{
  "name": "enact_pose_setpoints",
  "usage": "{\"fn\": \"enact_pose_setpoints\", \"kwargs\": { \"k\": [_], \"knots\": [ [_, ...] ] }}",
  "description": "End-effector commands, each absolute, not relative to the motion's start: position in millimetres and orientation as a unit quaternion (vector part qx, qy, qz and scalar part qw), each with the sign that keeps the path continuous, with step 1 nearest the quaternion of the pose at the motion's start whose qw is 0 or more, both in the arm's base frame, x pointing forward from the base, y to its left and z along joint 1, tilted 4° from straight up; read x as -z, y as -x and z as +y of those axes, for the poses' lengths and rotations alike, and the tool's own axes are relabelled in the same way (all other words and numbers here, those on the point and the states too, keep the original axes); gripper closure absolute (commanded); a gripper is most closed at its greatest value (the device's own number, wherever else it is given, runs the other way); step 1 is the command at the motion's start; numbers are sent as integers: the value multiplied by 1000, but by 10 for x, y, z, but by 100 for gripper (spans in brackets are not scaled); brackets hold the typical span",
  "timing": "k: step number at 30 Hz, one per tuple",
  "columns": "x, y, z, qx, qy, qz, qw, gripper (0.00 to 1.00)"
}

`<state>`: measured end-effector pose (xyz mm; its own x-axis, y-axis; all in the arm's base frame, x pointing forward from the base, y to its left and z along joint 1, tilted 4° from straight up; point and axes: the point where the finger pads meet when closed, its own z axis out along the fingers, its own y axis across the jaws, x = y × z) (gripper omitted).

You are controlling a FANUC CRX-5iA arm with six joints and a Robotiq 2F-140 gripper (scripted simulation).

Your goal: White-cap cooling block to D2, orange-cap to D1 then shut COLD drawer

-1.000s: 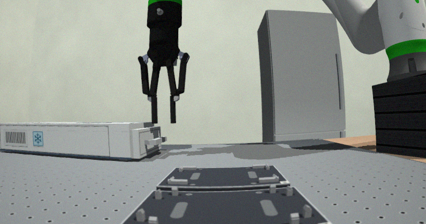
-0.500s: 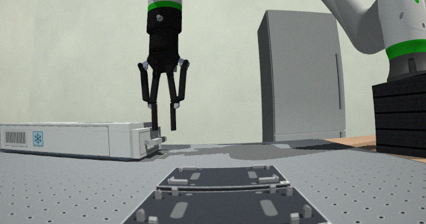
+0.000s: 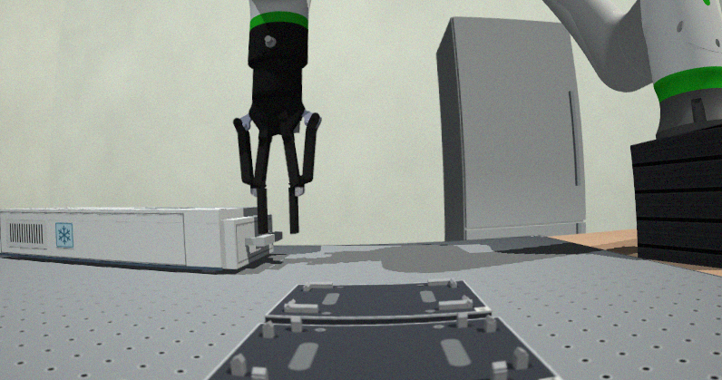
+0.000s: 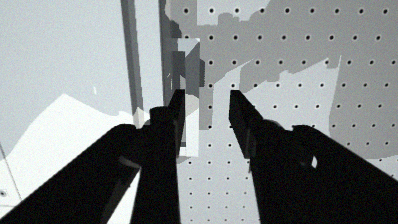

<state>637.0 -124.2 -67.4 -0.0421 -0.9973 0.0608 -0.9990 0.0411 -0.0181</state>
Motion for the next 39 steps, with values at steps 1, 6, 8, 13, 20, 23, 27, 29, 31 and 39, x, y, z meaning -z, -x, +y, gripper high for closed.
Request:
{"fn": "enact_pose_setpoints", "kwargs": {
  "k": [1,6,8,13,20,23,27,29,31,39],
  "knots": [
    [702,-6379,-1245,-28,-692,-721,15,66],
    [742,-6379,-1248,-28,-692,-721,15,66],
    [749,-6380,-1248,-28,-692,-721,15,66],
    [748,-6380,-1248,-28,-692,-721,15,66],
    [748,-6380,-1248,-28,-692,-721,15,66],
    [748,-6380,-1248,-28,-692,-721,15,66],
    [748,-6380,-1248,-28,-692,-721,15,66],
    [748,-6380,-1248,-28,-692,-721,15,66],
    [748,-6380,-1248,-28,-692,-721,15,66],
    [749,-6370,-1248,-28,-692,-721,15,66]
  ]
}}
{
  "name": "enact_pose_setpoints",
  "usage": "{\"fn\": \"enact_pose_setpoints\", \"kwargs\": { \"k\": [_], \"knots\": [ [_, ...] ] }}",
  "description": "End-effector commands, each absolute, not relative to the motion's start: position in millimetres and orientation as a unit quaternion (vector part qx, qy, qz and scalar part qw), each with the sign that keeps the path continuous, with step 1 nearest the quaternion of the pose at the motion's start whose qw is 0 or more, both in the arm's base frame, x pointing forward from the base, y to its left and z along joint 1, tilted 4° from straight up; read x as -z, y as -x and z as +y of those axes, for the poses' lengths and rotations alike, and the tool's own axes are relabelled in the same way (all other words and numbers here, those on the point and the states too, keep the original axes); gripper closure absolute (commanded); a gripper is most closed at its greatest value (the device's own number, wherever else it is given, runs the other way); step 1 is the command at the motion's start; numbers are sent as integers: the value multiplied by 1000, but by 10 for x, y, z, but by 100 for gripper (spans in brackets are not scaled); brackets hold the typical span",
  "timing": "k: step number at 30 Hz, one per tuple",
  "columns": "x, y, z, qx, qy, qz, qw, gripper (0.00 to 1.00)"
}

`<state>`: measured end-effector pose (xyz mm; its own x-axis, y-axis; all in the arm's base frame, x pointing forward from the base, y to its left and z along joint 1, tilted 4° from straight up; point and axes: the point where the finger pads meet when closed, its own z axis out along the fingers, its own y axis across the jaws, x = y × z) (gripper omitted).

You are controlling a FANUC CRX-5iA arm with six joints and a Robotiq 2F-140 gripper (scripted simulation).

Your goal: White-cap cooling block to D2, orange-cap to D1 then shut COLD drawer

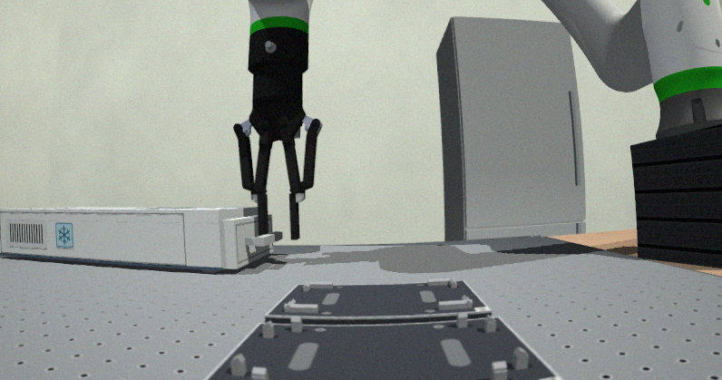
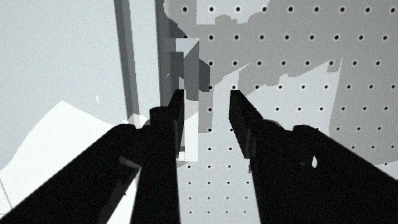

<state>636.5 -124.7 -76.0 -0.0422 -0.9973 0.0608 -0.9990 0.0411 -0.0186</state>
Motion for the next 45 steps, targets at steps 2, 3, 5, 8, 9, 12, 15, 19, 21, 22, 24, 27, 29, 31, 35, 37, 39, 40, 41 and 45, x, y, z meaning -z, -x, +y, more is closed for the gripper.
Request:
{"fn": "enact_pose_setpoints", "kwargs": {
  "k": [2,3,5,8,9,12,15,19,21,22,24,27,29,31,35,37,39,40,41,45],
  "knots": [
    [749,-6363,-1247,-28,-692,-721,15,66],
    [749,-6360,-1247,-28,-692,-721,15,66],
    [749,-6353,-1247,-28,-692,-721,15,66],
    [750,-6343,-1247,-28,-692,-721,15,66],
    [750,-6340,-1246,-28,-692,-721,15,66],
    [750,-6330,-1246,-28,-692,-721,15,66],
    [750,-6320,-1246,-28,-692,-721,15,66],
    [750,-6313,-1245,-28,-692,-721,15,66],
    [750,-6307,-1245,-28,-692,-721,15,66],
    [751,-6303,-1245,-28,-692,-721,15,66],
    [751,-6297,-1245,-28,-692,-721,15,66],
    [751,-6287,-1244,-28,-692,-721,15,66],
    [751,-6280,-1244,-28,-692,-721,15,66],
    [751,-6273,-1244,-28,-692,-721,15,66],
    [751,-6266,-1243,-28,-692,-721,15,66],
    [751,-6260,-1243,-28,-692,-721,15,66],
    [752,-6253,-1243,-28,-692,-721,15,66],
    [752,-6250,-1243,-28,-692,-721,15,66],
    [752,-6247,-1243,-28,-692,-721,15,66],
    [752,-6233,-1242,-28,-692,-721,15,66]
  ]
}}
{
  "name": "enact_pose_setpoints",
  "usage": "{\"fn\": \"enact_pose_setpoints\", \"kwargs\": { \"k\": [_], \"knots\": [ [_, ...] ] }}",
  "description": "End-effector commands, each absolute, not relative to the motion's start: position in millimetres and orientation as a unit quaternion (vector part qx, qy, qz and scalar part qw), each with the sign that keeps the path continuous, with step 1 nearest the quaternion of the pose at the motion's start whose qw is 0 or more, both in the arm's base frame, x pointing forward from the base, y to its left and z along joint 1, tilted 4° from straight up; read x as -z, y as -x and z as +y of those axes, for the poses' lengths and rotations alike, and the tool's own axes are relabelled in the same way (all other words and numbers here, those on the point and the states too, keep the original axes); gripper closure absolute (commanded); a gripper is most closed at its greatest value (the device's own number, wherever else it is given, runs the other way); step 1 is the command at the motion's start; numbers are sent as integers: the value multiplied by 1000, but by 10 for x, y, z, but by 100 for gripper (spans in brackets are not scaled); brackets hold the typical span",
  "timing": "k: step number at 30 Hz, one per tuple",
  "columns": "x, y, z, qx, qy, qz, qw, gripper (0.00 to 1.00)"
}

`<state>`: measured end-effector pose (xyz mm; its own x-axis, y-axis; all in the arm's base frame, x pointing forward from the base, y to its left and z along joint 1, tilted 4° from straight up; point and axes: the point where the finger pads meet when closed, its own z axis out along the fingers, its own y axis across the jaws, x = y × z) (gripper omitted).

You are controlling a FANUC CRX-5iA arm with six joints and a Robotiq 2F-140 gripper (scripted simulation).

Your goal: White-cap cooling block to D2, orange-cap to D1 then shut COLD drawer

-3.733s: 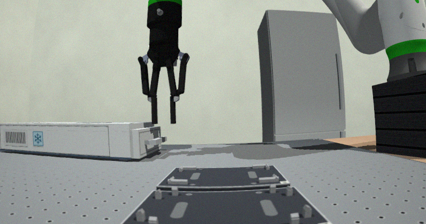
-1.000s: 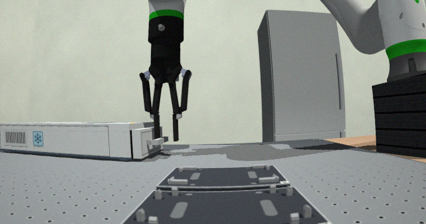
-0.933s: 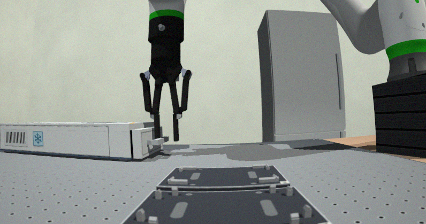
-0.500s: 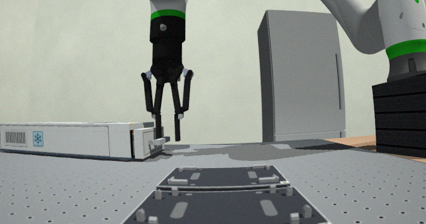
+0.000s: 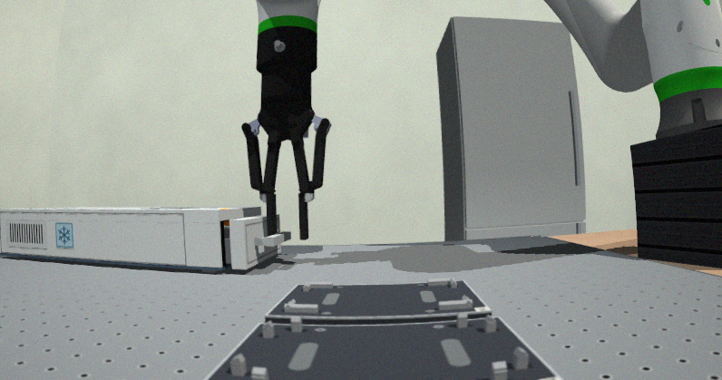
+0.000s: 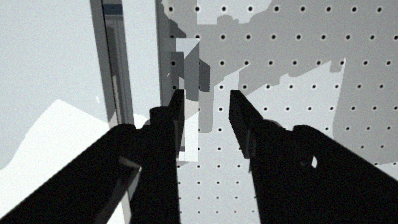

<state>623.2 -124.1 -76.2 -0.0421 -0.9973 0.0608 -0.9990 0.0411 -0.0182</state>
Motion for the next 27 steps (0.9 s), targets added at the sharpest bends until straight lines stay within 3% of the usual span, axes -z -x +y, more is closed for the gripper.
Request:
{"fn": "enact_pose_setpoints", "kwargs": {
  "k": [1,27],
  "knots": [
    [752,-6230,-1242,-28,-692,-721,15,66],
    [754,-6157,-1239,-28,-692,-721,15,66]
  ]
}}
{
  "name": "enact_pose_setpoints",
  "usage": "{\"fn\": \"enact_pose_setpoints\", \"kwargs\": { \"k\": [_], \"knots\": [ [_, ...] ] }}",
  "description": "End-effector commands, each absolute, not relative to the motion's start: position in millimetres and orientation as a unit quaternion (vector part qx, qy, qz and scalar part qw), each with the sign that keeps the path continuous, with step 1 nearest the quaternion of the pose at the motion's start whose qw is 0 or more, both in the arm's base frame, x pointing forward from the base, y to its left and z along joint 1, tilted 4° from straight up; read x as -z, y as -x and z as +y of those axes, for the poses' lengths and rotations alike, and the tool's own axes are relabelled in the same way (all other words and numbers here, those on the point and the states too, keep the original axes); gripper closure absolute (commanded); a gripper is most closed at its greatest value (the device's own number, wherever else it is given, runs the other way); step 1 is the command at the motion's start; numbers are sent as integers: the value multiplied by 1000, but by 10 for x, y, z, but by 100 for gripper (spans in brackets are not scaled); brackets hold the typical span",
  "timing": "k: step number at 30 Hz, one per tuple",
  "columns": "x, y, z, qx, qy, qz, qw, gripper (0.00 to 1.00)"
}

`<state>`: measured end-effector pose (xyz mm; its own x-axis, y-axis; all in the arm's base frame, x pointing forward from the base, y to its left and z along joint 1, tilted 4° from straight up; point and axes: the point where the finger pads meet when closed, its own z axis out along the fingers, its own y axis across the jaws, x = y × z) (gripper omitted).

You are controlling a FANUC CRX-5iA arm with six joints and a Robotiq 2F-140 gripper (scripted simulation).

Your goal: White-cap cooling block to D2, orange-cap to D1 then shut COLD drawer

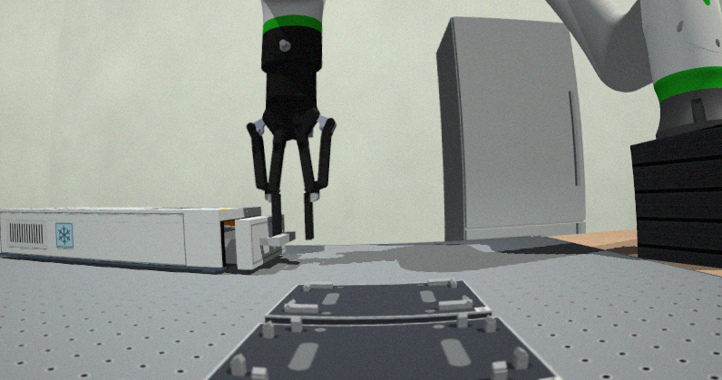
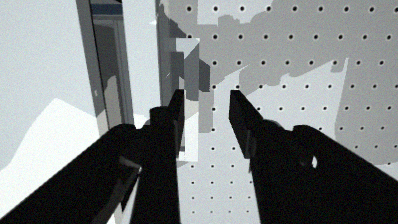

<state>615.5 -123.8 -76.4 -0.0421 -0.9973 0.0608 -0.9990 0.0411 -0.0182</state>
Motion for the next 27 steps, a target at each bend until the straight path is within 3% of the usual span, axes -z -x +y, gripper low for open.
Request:
{"fn": "enact_pose_setpoints", "kwargs": {
  "k": [1,27],
  "knots": [
    [754,-6153,-1239,-28,-692,-721,15,66],
    [755,-6073,-1235,-28,-692,-721,15,66]
  ]
}}
